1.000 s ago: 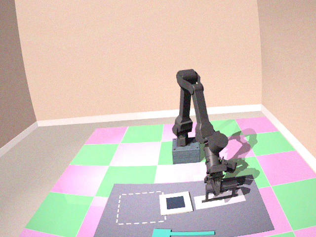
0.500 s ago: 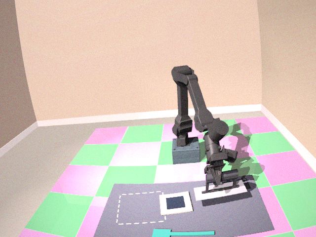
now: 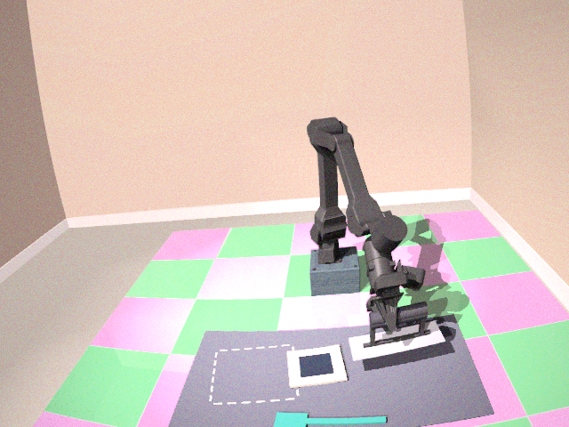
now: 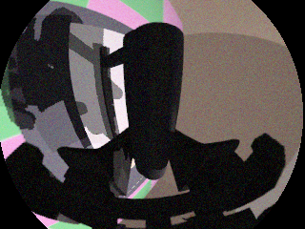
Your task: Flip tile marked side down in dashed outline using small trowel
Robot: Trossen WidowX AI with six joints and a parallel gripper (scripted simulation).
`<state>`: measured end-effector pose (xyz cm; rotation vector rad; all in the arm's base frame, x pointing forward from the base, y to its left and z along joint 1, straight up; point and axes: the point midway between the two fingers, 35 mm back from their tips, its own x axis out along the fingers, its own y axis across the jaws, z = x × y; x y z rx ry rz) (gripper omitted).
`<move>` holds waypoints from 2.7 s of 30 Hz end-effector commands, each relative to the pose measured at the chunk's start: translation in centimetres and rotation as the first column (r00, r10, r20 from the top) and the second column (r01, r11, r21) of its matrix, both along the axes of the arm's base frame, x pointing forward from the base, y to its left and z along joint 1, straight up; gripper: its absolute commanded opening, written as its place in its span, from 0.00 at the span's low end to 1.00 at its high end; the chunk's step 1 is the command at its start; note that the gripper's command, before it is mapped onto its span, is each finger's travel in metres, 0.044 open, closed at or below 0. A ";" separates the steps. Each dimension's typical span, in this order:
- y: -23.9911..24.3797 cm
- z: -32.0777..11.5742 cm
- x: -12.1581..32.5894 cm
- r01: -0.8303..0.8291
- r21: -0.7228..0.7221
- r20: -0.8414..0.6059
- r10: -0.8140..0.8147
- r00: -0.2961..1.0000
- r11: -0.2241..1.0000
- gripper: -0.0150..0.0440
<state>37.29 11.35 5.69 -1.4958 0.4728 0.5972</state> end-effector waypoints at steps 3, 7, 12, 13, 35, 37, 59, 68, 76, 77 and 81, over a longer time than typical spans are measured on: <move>-0.6 -0.5 -1.1 -0.030 0.071 0.004 0.030 1.000 0.997 0.25; -0.6 -0.5 -1.1 -0.031 0.073 0.004 0.031 1.000 0.997 0.25; -0.6 -0.5 -1.1 -0.031 0.073 0.004 0.031 1.000 0.997 0.25; -0.6 -0.6 -1.1 -0.031 0.073 0.004 0.031 1.000 0.997 0.25; -0.8 -4.1 -1.5 -0.031 0.073 0.003 0.031 1.000 0.997 0.25; -0.9 -4.4 -1.6 -0.031 0.073 0.003 0.031 1.000 0.997 0.25; -3.8 -4.6 -1.2 -0.031 0.069 0.000 0.031 1.000 0.997 0.25; -5.2 -4.6 -1.0 -0.031 0.068 0.001 0.031 1.000 0.997 0.25; -6.5 -4.6 -1.0 -0.031 0.066 0.003 0.031 1.000 0.997 0.25; -6.6 -4.6 -1.0 -0.031 0.066 0.003 0.031 1.000 0.997 0.25; -6.6 -4.6 -1.0 -0.031 0.066 0.003 0.031 1.000 0.997 0.25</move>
